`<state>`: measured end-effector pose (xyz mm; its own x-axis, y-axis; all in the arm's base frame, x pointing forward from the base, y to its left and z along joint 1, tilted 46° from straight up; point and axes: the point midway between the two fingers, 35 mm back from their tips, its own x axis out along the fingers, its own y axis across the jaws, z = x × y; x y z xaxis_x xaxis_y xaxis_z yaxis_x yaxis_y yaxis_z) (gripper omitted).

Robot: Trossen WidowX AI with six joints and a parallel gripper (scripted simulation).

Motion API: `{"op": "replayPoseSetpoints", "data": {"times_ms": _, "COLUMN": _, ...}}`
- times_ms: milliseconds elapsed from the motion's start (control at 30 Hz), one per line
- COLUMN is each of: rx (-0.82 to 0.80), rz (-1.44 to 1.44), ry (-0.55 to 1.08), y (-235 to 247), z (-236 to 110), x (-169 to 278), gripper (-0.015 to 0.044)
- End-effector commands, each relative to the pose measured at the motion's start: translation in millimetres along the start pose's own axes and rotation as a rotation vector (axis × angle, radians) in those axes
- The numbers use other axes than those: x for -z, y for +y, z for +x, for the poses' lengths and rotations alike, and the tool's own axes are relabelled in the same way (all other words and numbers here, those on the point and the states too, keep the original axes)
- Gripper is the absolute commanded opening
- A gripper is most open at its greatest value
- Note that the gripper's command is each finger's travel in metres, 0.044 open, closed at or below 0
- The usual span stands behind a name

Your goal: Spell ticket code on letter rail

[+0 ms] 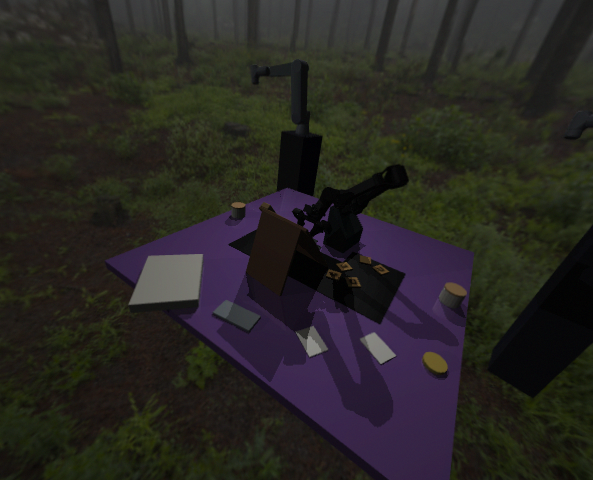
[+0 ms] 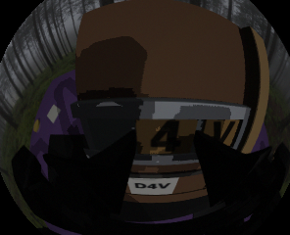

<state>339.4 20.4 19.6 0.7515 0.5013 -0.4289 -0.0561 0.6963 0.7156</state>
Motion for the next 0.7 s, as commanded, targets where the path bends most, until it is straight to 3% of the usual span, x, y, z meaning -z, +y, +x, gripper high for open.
{"op": "replayPoseSetpoints", "data": {"times_ms": 0, "rx": 0.000, "rz": 0.000, "ry": 0.000, "y": 0.3, "z": 0.0, "x": -0.1, "gripper": 0.0131}}
{"op": "replayPoseSetpoints", "data": {"times_ms": 200, "rx": -0.002, "rz": -0.001, "ry": 0.002, "y": 0.0, "z": -4.0, "x": 0.1, "gripper": 0.0289}}
{"op": "replayPoseSetpoints", "data": {"times_ms": 667, "rx": -0.002, "rz": -0.001, "ry": 0.003, "y": -0.9, "z": -18.5, "x": -0.4, "gripper": 0.0295}}
